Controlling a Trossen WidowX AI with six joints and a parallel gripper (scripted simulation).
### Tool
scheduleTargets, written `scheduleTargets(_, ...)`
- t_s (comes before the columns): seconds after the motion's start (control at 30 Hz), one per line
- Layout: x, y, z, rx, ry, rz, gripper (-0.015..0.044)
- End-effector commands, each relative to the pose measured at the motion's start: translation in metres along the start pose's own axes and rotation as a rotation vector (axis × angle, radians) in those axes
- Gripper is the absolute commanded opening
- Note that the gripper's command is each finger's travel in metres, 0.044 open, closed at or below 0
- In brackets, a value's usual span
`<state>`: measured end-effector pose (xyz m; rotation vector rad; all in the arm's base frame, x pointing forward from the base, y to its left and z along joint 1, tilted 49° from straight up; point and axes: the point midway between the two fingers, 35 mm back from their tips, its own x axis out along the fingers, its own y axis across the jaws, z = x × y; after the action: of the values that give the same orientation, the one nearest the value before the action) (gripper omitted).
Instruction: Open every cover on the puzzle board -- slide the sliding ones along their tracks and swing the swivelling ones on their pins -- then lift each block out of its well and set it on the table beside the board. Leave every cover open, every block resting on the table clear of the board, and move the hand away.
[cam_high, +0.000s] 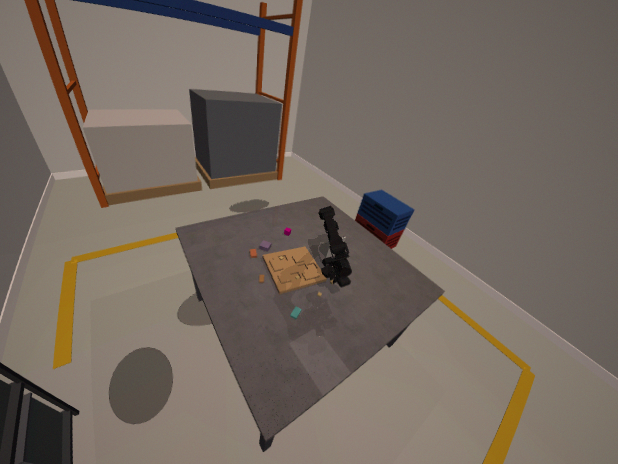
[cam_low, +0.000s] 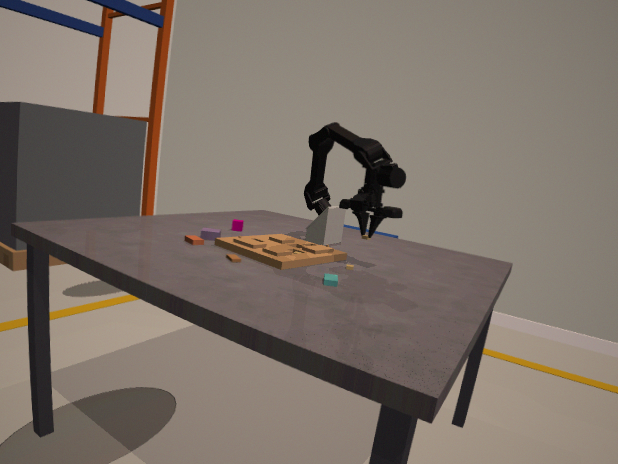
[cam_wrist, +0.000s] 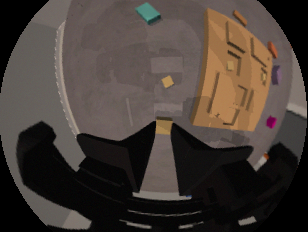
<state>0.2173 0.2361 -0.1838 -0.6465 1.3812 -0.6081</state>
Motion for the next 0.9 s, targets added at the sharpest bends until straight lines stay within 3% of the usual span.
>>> scheduleTargets(0.0, 0.011, -0.001, 0.0, -0.006, 0.002, -0.008, 0.008)
scheduleTargets(0.87, 0.054, -0.001, 0.001, -0.005, 0.002, -0.009, 0.008)
